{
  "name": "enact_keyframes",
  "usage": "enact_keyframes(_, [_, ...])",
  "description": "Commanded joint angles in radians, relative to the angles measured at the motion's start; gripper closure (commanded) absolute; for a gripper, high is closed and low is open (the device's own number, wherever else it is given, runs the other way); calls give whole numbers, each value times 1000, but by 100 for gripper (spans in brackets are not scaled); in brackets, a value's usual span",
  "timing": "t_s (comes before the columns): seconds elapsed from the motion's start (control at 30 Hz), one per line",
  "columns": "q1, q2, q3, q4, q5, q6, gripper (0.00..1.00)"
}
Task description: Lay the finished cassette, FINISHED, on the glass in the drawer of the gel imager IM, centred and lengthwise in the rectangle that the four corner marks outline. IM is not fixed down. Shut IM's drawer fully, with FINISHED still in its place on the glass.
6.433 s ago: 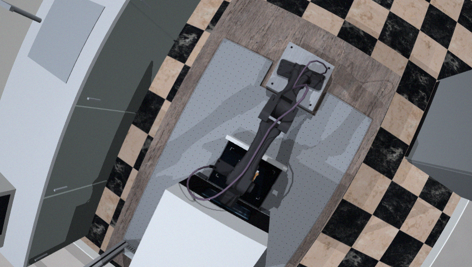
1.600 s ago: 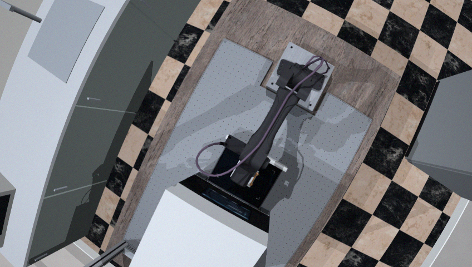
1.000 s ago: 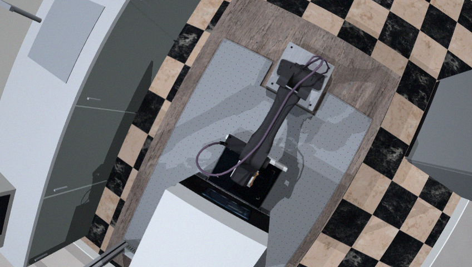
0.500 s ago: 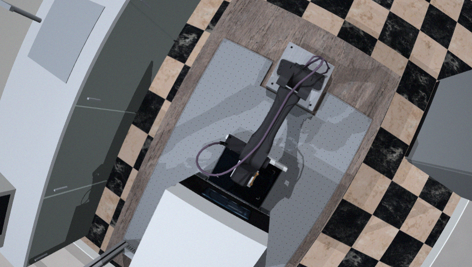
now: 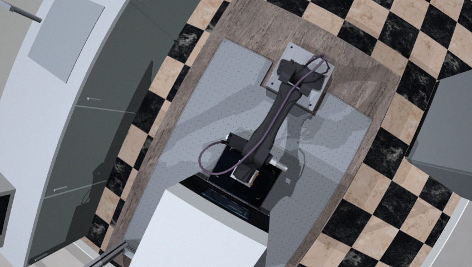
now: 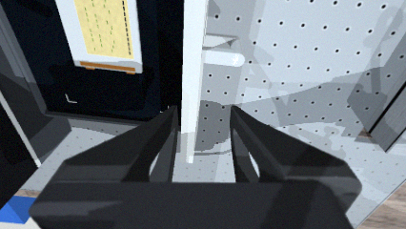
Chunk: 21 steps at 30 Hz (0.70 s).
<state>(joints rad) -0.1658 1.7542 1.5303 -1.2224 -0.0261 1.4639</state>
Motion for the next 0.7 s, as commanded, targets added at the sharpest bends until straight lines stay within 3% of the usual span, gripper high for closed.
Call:
enact_keyframes(0.0, [-15,-75,-41,-33,-4,-126,65])
enact_keyframes(0.33, [-13,-239,-170,-87,-10,-452,65])
enact_keyframes(0.5, [-13,-289,-203,-110,-10,-555,65])
enact_keyframes(0.57, [-13,-295,-206,-116,-10,-620,65])
enact_keyframes(0.6, [-11,-298,-176,-115,-7,-652,65])
enact_keyframes(0.67, [-13,-261,-164,-118,-8,-719,65])
